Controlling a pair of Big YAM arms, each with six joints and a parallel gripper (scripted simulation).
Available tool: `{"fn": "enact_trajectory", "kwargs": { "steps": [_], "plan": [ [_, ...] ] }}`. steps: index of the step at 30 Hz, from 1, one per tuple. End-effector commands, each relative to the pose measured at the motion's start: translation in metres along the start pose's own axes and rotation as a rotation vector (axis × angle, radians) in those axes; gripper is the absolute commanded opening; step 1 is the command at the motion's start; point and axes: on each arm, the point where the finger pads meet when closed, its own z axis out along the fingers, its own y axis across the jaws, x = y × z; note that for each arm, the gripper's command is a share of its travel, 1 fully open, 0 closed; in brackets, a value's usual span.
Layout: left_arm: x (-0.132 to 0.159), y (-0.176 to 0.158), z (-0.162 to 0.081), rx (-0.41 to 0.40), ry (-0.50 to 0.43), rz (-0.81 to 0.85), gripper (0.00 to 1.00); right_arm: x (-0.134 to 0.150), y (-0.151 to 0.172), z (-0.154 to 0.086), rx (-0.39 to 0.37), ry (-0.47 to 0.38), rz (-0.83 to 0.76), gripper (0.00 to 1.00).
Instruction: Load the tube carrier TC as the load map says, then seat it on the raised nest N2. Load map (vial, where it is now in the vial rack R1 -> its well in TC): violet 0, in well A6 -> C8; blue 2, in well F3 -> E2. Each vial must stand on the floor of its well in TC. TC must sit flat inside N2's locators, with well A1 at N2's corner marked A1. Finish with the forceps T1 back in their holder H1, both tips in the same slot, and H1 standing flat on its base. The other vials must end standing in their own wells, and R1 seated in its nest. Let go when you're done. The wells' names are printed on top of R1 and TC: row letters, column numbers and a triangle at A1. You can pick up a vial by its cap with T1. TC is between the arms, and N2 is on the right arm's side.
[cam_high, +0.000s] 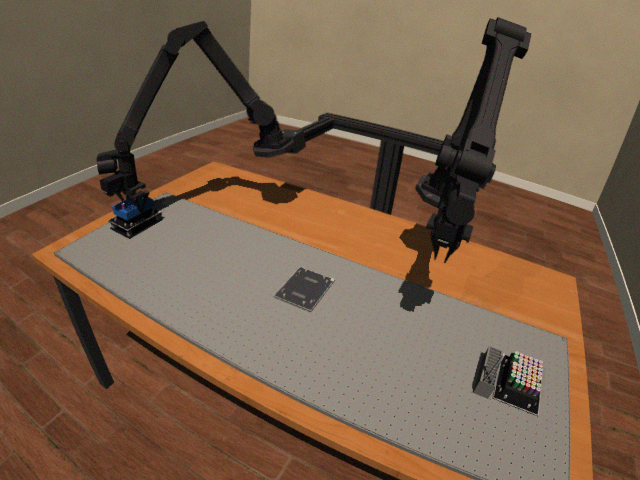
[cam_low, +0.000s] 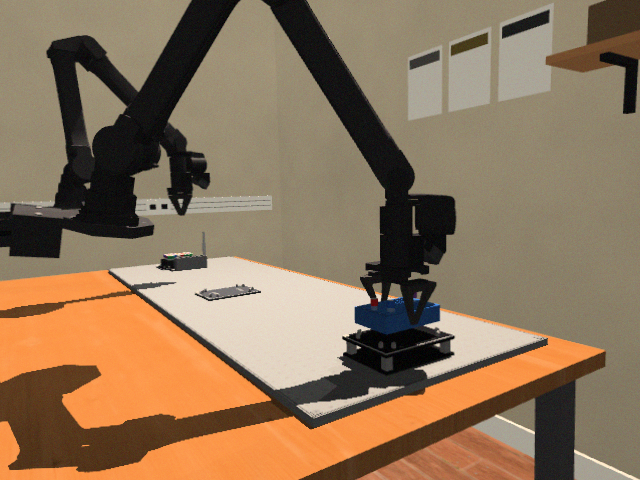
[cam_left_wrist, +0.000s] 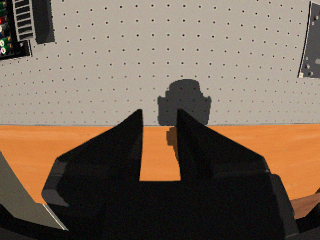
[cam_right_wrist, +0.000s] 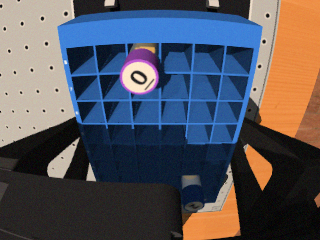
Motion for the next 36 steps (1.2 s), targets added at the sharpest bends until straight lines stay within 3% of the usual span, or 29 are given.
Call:
{"fn": "enact_trajectory", "kwargs": {
  "steps": [1,14,15,21,32,36],
  "plan": [
    [0.003,0.0,0.001,0.0,0.019,-0.007,0.24,-0.019,-0.011,-0.006,0.027,-0.037,0.006,0.0],
    [0.003,0.0,0.001,0.0,0.019,-0.007,0.24,-0.02,-0.013,-0.003,0.027,-0.035,0.006,0.0],
    [0.003,0.0,0.001,0.0,0.019,-0.007,0.24,-0.026,-0.019,-0.017,0.044,-0.056,0.007,0.0],
    [0.003,0.0,0.001,0.0,0.019,-0.007,0.24,-0.02,-0.015,-0.002,0.027,-0.035,0.006,0.0],
    [0.003,0.0,0.001,0.0,0.019,-0.007,0.24,-0.022,-0.02,-0.006,0.033,-0.041,0.006,0.0],
    [0.003,0.0,0.001,0.0,0.019,-0.007,0.24,-0.018,-0.018,0.002,0.021,-0.026,0.006,0.0]
  ]
}}
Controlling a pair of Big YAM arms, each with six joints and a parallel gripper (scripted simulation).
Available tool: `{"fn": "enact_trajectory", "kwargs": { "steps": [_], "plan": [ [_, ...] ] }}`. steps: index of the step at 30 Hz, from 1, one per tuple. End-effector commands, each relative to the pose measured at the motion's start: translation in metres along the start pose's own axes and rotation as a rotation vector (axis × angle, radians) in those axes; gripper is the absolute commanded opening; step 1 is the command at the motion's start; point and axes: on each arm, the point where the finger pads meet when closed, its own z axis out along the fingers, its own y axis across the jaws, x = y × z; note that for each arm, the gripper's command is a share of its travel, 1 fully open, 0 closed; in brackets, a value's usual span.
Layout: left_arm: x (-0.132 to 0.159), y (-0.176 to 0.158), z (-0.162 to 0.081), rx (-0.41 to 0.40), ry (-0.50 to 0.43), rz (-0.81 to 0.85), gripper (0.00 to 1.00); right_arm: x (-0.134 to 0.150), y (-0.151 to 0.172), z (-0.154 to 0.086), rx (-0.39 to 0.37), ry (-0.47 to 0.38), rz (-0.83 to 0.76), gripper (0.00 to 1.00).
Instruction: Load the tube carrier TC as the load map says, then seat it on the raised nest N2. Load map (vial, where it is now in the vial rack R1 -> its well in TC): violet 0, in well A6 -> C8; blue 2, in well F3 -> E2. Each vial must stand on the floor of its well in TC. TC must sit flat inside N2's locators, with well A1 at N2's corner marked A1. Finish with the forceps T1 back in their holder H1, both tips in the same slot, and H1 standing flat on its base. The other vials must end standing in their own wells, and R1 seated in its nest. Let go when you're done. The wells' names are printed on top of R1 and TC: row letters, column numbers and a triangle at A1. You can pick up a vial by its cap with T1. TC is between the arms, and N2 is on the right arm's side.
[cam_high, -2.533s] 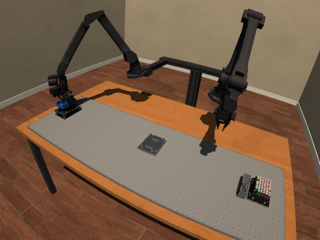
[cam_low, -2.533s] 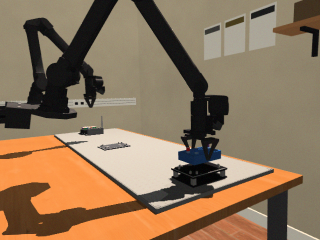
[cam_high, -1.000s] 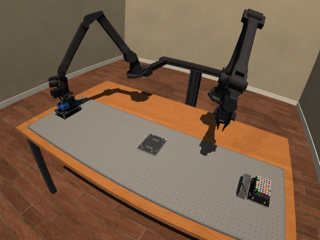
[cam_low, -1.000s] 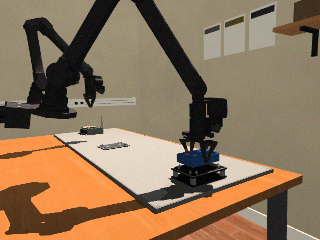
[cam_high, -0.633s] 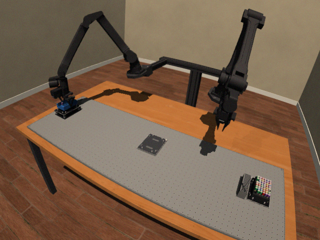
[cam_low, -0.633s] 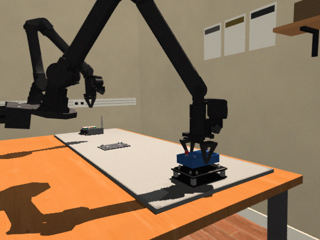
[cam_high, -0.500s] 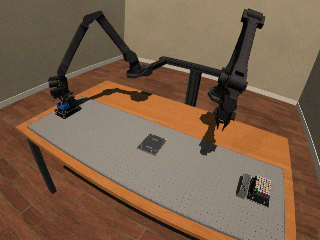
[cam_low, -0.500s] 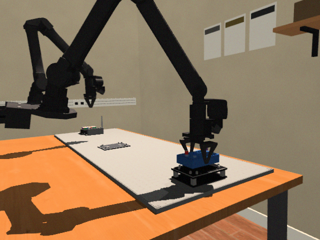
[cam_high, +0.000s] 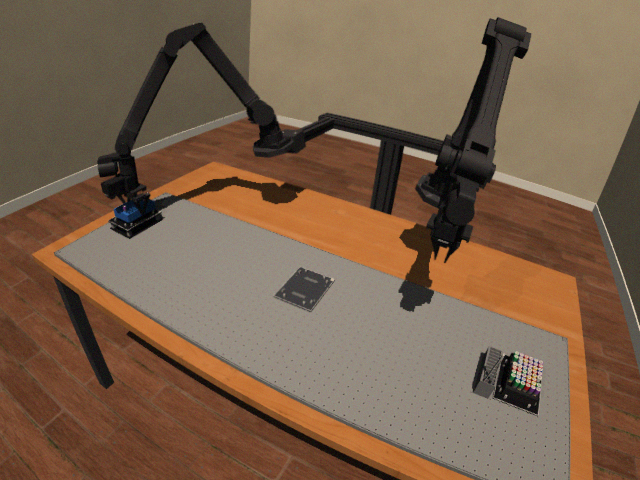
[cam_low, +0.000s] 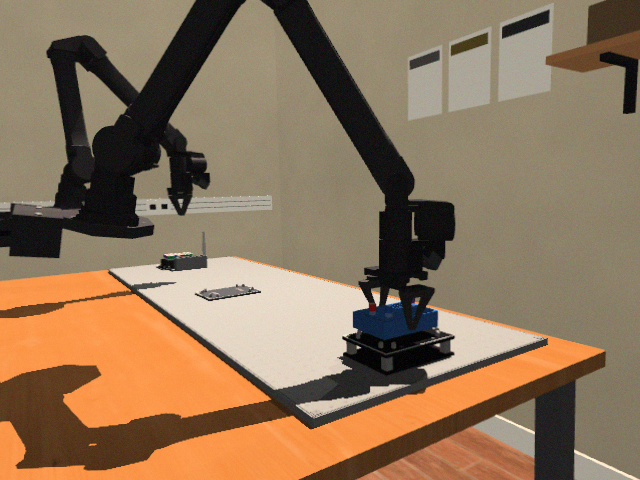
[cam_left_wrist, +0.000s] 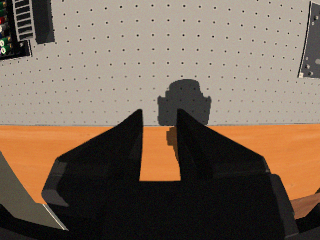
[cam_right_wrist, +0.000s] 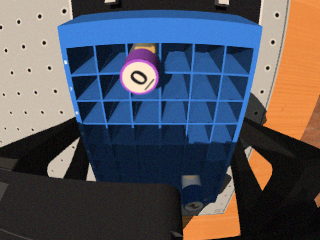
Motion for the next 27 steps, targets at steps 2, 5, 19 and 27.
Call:
{"fn": "enact_trajectory", "kwargs": {
  "steps": [2,5,19,27],
  "plan": [
    [0.003,0.0,0.001,0.0,0.019,-0.007,0.24,-0.023,-0.023,-0.012,0.036,-0.044,0.007,0.0],
    [0.003,0.0,0.001,0.0,0.019,-0.007,0.24,-0.022,-0.023,-0.01,0.034,-0.041,0.007,0.0],
    [0.003,0.0,0.001,0.0,0.019,-0.007,0.24,-0.023,-0.029,-0.011,0.041,-0.048,0.007,0.0],
    [0.003,0.0,0.001,0.0,0.019,-0.007,0.24,-0.025,-0.029,-0.009,0.044,-0.052,0.004,0.0]
  ]
}}
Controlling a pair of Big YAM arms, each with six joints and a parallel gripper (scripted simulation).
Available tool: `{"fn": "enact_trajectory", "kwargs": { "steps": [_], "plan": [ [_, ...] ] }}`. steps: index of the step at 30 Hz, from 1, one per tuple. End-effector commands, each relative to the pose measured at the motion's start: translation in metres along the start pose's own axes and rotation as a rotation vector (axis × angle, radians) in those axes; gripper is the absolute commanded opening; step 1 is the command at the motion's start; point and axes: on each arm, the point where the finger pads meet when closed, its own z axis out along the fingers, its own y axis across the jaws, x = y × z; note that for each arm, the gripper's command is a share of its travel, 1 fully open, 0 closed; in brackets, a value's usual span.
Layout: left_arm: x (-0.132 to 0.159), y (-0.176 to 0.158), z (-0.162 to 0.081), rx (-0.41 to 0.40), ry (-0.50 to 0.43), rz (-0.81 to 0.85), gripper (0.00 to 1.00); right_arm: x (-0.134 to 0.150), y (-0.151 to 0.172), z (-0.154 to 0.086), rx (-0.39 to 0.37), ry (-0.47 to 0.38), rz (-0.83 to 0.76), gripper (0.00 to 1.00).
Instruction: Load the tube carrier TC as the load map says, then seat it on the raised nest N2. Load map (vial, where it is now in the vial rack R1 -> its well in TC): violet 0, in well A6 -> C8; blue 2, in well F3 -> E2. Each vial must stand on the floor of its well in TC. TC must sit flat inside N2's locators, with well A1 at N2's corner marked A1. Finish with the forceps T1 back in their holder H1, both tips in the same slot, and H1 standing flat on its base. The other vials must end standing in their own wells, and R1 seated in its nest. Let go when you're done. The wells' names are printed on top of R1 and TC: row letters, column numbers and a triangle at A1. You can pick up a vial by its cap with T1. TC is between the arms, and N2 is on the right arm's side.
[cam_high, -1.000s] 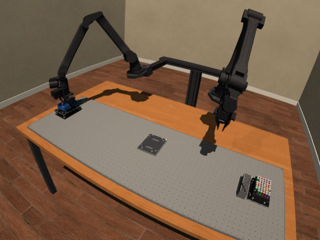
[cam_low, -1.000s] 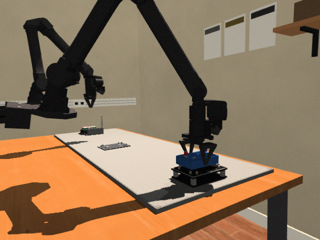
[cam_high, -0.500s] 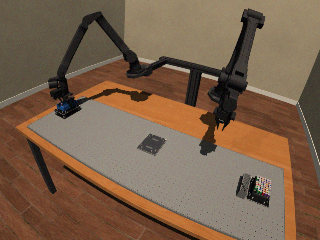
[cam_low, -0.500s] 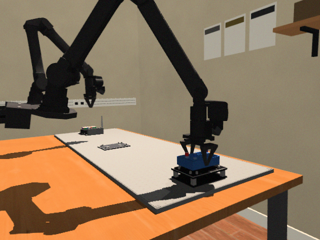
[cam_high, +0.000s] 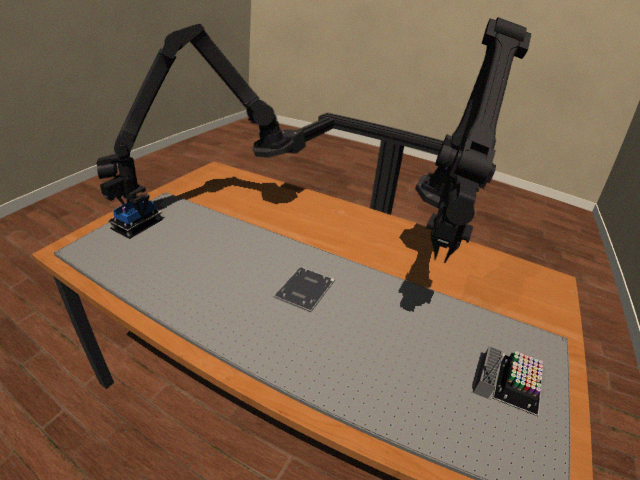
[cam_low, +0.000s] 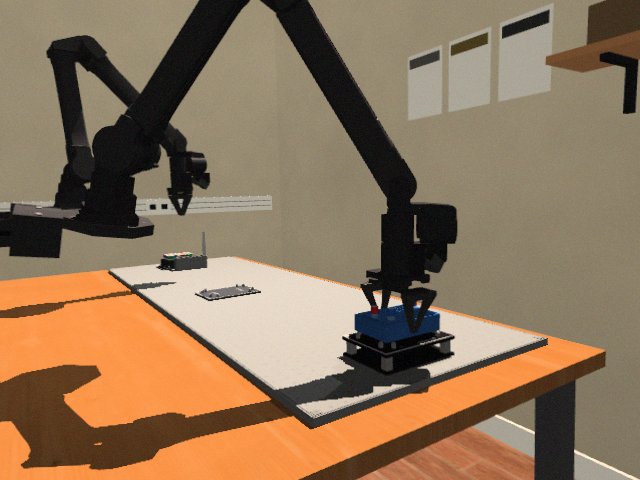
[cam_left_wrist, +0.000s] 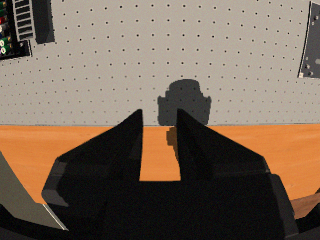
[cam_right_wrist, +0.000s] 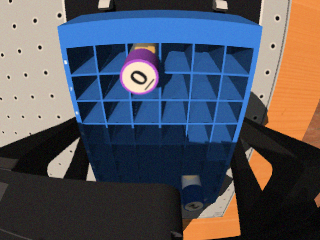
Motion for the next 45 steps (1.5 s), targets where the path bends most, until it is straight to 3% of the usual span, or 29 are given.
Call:
{"fn": "enact_trajectory", "kwargs": {
  "steps": [1,45],
  "plan": [
    [0.003,0.0,0.001,0.0,0.019,-0.007,0.24,-0.022,-0.027,-0.014,0.044,-0.053,0.004,0.0],
    [0.003,0.0,0.001,0.0,0.019,-0.007,0.24,-0.024,-0.027,-0.006,0.044,-0.053,-0.001,0.0]
  ]
}}
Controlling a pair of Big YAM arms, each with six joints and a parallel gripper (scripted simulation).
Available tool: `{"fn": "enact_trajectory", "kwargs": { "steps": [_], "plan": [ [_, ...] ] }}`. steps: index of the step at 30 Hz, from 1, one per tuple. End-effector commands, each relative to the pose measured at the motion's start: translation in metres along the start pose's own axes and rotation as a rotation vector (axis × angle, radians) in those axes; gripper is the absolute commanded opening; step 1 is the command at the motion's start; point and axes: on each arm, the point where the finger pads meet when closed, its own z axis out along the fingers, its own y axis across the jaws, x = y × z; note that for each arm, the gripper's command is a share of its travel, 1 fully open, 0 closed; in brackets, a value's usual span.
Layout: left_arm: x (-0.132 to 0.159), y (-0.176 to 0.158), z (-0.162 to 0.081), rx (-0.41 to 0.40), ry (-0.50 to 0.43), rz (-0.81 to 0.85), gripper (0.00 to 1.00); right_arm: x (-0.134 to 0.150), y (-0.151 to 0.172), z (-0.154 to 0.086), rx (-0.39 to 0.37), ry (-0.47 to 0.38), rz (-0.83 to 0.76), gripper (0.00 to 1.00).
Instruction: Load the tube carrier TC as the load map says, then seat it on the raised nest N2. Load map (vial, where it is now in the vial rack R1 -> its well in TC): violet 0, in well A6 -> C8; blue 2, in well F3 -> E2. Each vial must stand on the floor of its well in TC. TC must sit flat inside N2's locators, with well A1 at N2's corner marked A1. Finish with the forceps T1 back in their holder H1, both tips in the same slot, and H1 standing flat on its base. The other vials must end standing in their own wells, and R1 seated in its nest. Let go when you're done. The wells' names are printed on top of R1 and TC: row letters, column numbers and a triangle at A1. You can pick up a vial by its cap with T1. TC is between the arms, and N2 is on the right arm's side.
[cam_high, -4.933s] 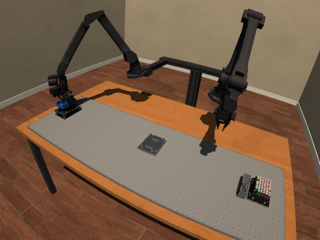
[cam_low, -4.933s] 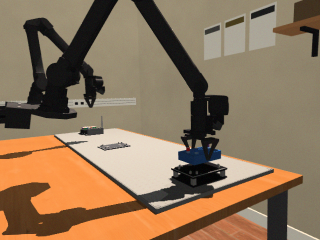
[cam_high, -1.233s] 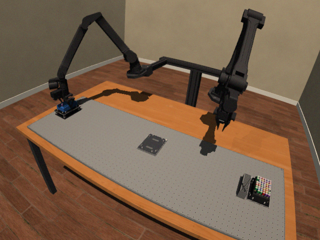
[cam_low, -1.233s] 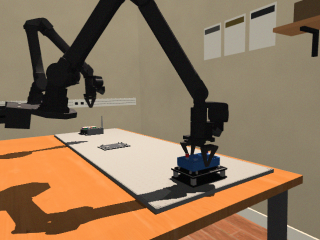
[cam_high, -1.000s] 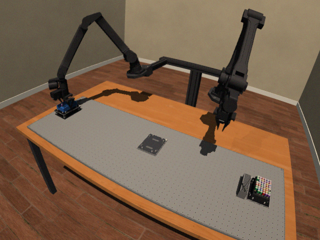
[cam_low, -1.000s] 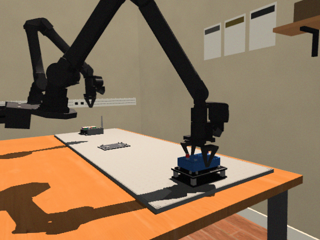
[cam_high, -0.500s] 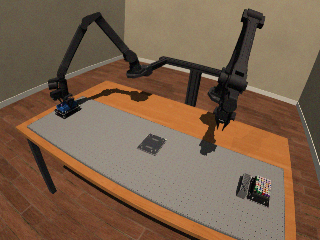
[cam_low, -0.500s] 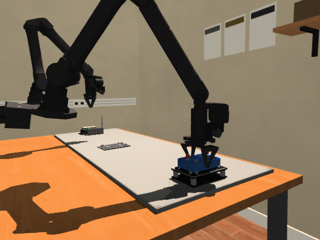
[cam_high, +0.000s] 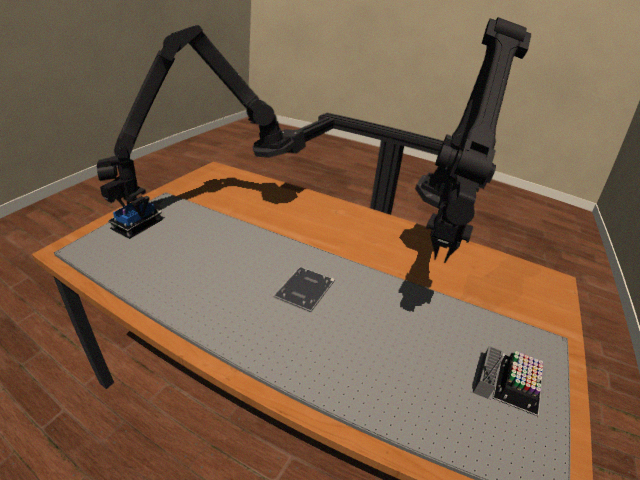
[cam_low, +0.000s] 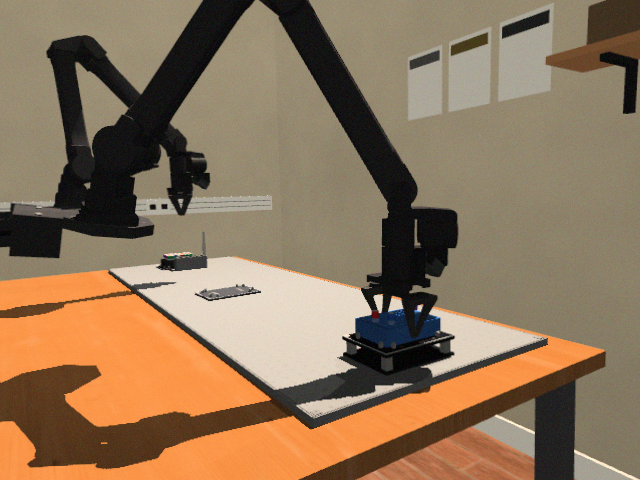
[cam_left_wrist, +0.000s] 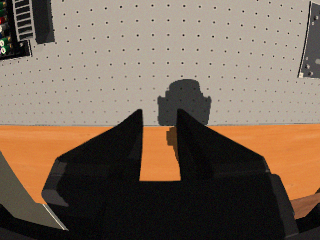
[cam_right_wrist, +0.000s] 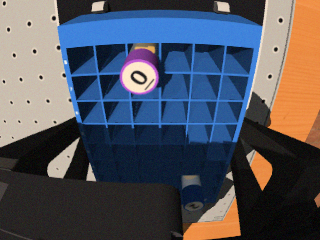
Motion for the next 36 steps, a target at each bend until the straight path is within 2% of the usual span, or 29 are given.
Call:
{"fn": "enact_trajectory", "kwargs": {
  "steps": [1,4,9,19,20,36],
  "plan": [
    [0.0026,0.0003,0.0012,0.0,0.019,-0.007,0.24,-0.0229,-0.0259,-0.013,0.043,-0.053,-0.002,0.0],
    [0.0026,0.0003,0.0012,0.0,0.019,-0.007,0.24,-0.0206,-0.0239,-0.0076,0.037,-0.046,-0.002,0.0],
    [0.0026,0.0003,0.0012,0.0,0.019,-0.007,0.24,-0.0232,-0.0266,-0.0143,0.045,-0.055,-0.001,0.0],
    [0.0026,0.0003,0.0012,0.0,0.019,-0.007,0.24,-0.0224,-0.0265,-0.0117,0.044,-0.054,-0.001,0.0],
    [0.0026,0.0003,0.0012,0.0,0.019,-0.007,0.24,-0.0223,-0.0263,-0.0117,0.043,-0.053,-0.001,1.0],
    [0.0026,0.0003,0.0012,0.0,0.019,-0.007,0.24,-0.0221,-0.0262,-0.0117,0.043,-0.052,-0.001,1.0]
  ]
}}
